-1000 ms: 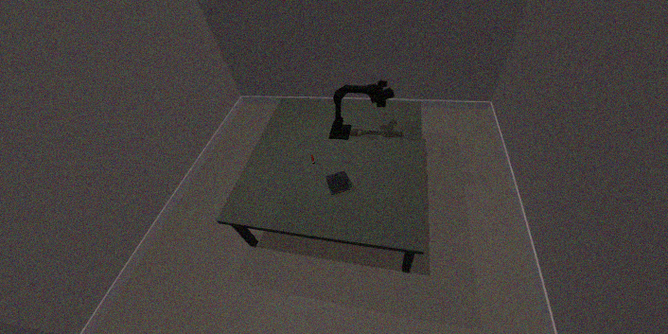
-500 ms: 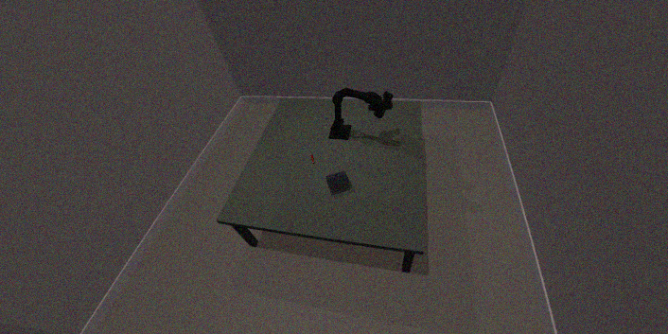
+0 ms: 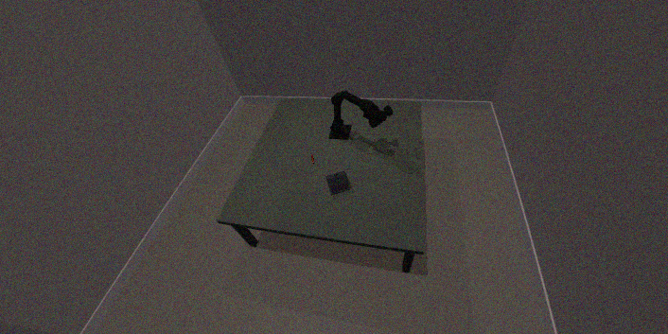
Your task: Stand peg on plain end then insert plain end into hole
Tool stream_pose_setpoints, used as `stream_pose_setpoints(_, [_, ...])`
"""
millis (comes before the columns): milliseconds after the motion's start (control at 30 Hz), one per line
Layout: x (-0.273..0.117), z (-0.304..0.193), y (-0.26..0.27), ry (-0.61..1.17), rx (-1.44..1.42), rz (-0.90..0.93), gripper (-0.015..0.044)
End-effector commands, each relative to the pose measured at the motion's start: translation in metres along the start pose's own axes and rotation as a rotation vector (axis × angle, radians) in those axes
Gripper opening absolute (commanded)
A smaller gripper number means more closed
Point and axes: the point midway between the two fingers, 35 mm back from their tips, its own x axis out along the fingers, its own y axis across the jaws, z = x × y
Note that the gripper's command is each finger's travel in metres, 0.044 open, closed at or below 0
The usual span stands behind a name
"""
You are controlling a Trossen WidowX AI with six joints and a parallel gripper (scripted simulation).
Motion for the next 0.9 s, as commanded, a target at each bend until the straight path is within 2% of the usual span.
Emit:
stream_pose_setpoints(0, [-0.014, -0.022, 0.014, 0.071, 0.124, 0.012, 0.044])
stream_pose_setpoints(300, [-0.051, -0.067, 0.05, 0.228, 0.391, 0.015, 0.044])
stream_pose_setpoints(867, [-0.124, -0.119, 0.125, 0.475, 0.9, -0.058, 0.044])
